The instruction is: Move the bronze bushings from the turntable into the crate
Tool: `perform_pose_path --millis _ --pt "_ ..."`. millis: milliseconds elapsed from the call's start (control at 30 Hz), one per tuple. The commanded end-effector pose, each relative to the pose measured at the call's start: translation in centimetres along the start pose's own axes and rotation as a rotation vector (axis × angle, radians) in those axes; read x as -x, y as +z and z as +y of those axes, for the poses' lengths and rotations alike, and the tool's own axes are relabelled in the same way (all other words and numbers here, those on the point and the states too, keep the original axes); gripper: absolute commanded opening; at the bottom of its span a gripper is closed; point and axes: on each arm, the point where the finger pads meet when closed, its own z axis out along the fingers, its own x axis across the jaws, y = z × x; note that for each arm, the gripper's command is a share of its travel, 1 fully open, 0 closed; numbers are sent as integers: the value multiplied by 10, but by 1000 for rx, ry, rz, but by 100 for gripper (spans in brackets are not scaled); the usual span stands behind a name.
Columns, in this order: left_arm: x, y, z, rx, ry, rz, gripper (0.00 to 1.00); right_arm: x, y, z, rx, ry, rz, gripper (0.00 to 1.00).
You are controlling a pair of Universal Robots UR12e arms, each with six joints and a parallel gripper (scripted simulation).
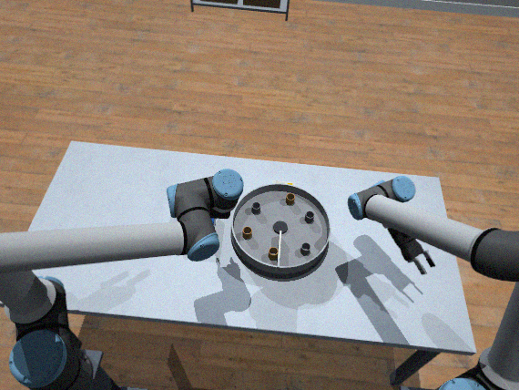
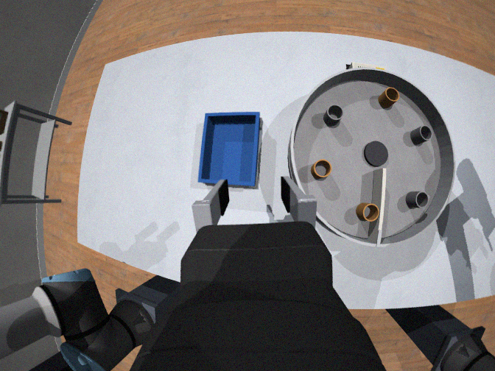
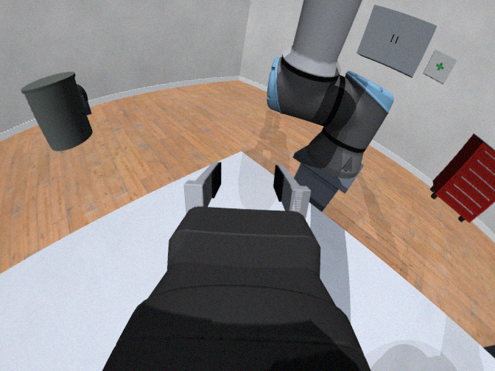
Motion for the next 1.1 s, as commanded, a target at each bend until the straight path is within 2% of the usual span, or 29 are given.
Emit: perform_pose_path --millis 0,200,267,300,367,467,700,767,833,867,933,1067 --pt "17 10 -14 9 -60 -10 100 -17 -33 33 176 65 -77 100" --pt "48 26 -37 24 -171 -25 100 -49 -84 65 397 105 -142 100" --pt "48 26 -37 24 -171 -25 100 -49 -84 65 397 105 -142 100" --pt "54 29 -42 26 -193 -28 100 -66 -108 79 456 111 -153 100" --pt "68 36 -51 32 -241 -35 100 -77 -122 83 558 117 -168 100" --pt "91 47 -66 41 -322 -47 100 -95 -144 96 652 117 -176 100" --pt "153 72 -99 65 -547 -80 100 -138 -193 126 652 117 -176 100" --pt "173 79 -107 72 -621 -92 100 -153 -208 131 755 111 -177 100" --pt "173 79 -107 72 -621 -92 100 -153 -208 131 755 111 -177 100" --pt "196 89 -117 75 -660 -98 100 -174 -228 148 803 107 -175 100" --pt "217 96 -124 82 -740 -110 100 -187 -237 152 873 97 -169 100" --pt "254 107 -135 94 -911 -137 100 -214 -263 165 872 97 -170 100"
